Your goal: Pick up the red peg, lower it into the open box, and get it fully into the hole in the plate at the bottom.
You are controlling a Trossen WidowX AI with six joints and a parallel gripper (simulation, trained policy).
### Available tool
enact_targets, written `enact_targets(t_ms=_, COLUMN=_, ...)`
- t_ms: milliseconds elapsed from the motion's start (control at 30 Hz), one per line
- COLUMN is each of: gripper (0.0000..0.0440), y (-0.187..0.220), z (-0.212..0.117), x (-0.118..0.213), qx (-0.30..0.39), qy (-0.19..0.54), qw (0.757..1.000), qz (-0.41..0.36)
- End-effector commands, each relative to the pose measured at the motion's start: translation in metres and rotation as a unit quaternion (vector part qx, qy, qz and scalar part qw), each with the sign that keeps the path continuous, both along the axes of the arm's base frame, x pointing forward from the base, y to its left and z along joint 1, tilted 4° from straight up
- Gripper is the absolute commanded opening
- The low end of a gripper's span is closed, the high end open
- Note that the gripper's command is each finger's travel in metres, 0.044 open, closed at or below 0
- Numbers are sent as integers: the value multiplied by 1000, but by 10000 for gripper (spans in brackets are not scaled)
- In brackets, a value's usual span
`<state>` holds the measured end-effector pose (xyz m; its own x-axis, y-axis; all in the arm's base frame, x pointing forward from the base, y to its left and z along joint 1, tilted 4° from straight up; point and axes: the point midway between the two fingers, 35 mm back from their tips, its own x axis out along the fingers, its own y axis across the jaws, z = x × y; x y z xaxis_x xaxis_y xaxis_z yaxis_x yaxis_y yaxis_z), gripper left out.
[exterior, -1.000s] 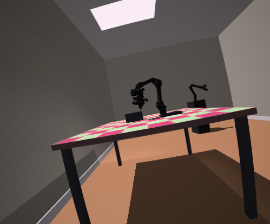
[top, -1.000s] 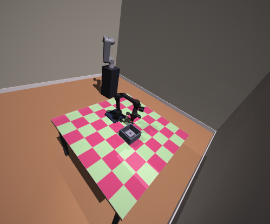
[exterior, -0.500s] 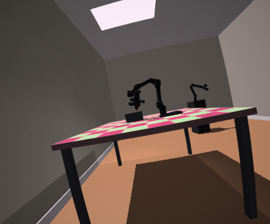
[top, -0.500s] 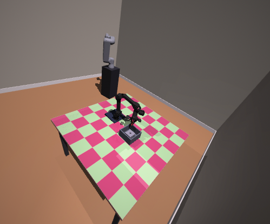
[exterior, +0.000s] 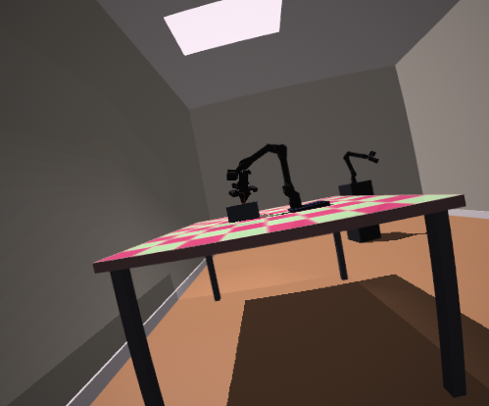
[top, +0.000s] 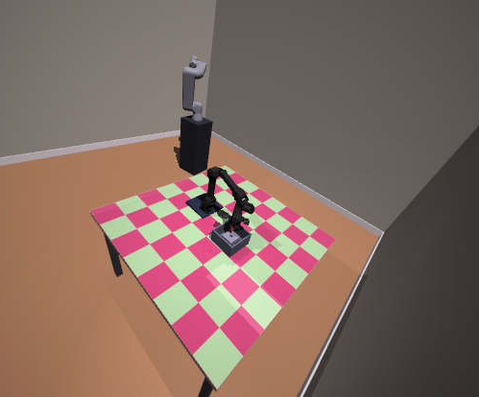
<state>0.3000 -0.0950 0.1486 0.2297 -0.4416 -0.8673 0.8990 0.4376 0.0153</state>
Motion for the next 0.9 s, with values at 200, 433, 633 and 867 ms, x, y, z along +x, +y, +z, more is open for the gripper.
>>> enact_targets(t_ms=200, gripper=0, y=-16, z=-19, x=11, qx=15, qy=20, qw=999, qz=47)
enact_targets(t_ms=433, gripper=1, y=-19, z=-34, x=15, qx=28, qy=36, qw=995, qz=87)
enact_targets(t_ms=633, gripper=98, y=-20, z=-45, x=15, qx=41, qy=53, qw=992, qz=110)
enact_targets(t_ms=867, gripper=180, y=-21, z=-46, x=14, qx=58, qy=72, qw=987, qz=135)
